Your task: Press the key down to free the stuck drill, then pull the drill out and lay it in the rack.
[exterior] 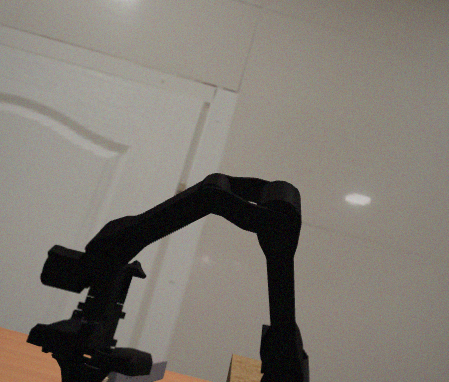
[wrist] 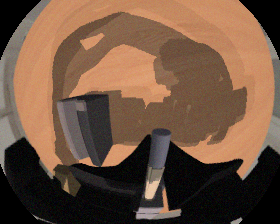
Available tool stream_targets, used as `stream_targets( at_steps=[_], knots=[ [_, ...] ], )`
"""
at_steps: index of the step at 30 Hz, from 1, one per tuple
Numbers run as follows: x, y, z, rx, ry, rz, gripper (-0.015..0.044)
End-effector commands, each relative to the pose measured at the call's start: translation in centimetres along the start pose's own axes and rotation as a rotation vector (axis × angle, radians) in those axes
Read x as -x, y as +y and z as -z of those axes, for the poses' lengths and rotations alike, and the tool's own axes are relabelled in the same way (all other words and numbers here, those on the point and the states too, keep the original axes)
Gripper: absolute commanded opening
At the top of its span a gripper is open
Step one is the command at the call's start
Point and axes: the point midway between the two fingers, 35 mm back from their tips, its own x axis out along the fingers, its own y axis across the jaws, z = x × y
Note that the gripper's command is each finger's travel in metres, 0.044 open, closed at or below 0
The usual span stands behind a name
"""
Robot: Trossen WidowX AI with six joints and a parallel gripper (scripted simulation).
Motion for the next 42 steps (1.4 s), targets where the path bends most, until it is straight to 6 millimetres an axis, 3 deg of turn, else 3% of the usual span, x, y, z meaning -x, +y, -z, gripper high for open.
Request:
stream_targets(
  at_steps=[1, 28, 42],
  knots=[
    [0.3, -0.1, -0.9, 0.004, -0.008, 0.008, 0.0000],
    [0.2, -0.1, -4.9, 0.004, -0.010, 0.008, 0.0000],
    [0.6, -0.1, -4.6, 0.004, -0.010, 0.008, 0.0000]
  ],
)
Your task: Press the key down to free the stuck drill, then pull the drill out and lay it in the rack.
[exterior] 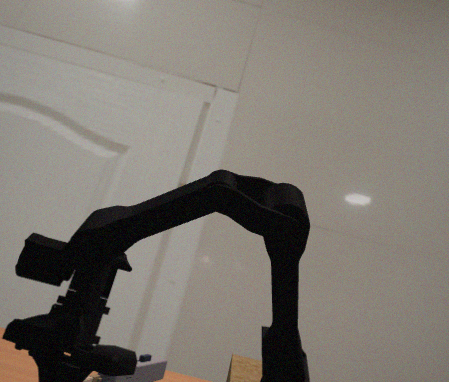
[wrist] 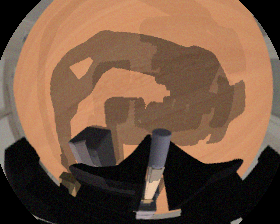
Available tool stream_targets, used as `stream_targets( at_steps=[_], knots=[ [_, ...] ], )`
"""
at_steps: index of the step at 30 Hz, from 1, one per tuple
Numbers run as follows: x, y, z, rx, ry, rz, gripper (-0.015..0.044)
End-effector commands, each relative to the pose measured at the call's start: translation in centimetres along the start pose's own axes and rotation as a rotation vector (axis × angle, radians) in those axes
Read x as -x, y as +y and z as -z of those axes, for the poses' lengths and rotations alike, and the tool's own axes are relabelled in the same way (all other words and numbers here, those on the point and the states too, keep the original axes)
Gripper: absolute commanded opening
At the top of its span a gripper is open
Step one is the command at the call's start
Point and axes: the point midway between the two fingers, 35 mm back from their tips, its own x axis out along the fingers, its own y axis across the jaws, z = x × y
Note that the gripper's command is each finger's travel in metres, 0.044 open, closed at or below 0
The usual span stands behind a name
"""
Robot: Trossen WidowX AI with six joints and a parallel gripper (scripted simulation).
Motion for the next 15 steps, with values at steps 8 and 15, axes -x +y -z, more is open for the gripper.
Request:
stream_targets(
  at_steps=[8, 15],
  knots=[
    [0.64, 0.01, 0.23, 0.005, -0.006, 0.003, 0.0000],
    [0.95, 0.02, 0.42, 0.005, -0.006, 0.003, 0.0000]
  ],
)
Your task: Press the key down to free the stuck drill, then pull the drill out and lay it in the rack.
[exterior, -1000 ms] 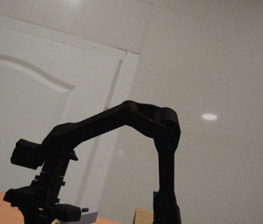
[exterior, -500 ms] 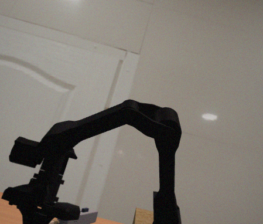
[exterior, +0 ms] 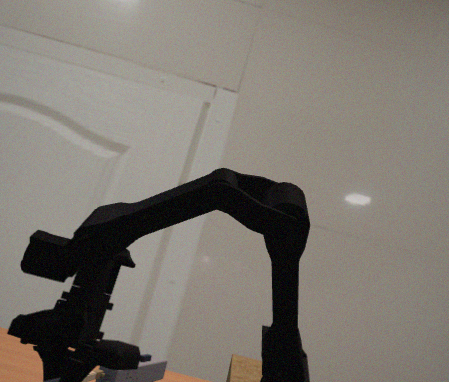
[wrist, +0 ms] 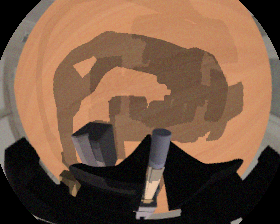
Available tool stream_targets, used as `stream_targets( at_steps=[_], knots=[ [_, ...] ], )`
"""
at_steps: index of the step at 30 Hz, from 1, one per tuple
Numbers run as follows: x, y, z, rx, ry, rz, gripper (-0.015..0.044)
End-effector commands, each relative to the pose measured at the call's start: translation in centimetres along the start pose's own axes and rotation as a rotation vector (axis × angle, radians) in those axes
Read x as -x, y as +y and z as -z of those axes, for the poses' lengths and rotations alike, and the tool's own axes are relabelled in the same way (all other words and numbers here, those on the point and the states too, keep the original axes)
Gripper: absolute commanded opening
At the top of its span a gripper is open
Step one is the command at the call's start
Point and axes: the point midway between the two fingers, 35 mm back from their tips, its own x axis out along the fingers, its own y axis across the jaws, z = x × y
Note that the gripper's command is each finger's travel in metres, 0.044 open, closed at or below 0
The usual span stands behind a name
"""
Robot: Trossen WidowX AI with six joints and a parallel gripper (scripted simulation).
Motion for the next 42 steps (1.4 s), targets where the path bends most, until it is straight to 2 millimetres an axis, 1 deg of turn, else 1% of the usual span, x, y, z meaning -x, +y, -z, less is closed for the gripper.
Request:
stream_targets(
  at_steps=[1, 42],
  knots=[
    [0.3, 0.0, 0.0, 0.006, -0.006, 0.003, 0.0000],
    [2.0, 0.1, 0.4, 0.006, -0.005, 0.003, 0.0000]
  ],
)
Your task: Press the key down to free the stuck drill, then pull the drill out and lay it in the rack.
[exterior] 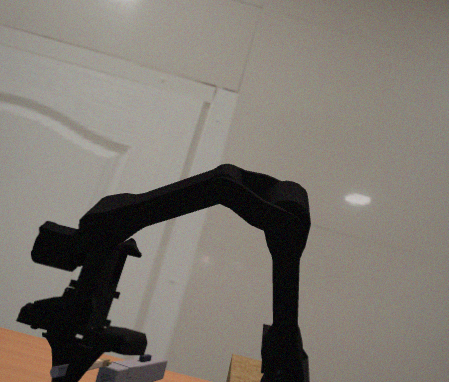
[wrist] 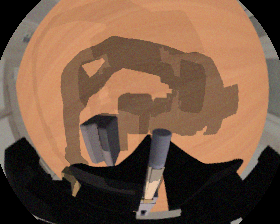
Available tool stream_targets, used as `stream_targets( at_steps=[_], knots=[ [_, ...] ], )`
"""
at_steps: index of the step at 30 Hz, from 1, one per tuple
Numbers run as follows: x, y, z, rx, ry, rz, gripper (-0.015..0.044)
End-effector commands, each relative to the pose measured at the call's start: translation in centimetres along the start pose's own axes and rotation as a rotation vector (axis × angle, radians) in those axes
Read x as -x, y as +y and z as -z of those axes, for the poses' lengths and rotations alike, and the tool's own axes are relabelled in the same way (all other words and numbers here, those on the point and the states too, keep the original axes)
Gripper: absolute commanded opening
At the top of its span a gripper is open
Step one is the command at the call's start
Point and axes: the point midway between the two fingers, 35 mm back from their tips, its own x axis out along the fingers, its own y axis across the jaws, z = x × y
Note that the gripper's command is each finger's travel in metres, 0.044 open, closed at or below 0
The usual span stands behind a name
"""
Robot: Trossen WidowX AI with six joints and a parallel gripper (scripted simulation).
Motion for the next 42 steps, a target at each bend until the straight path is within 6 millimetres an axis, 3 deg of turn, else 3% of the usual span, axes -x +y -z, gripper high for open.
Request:
stream_targets(
  at_steps=[1, 42],
  knots=[
    [0.3, 0.0, -0.1, 0.008, -0.004, 0.004, 0.0000],
    [1.6, 0.0, -0.5, 0.008, -0.003, 0.004, 0.0000]
  ],
)
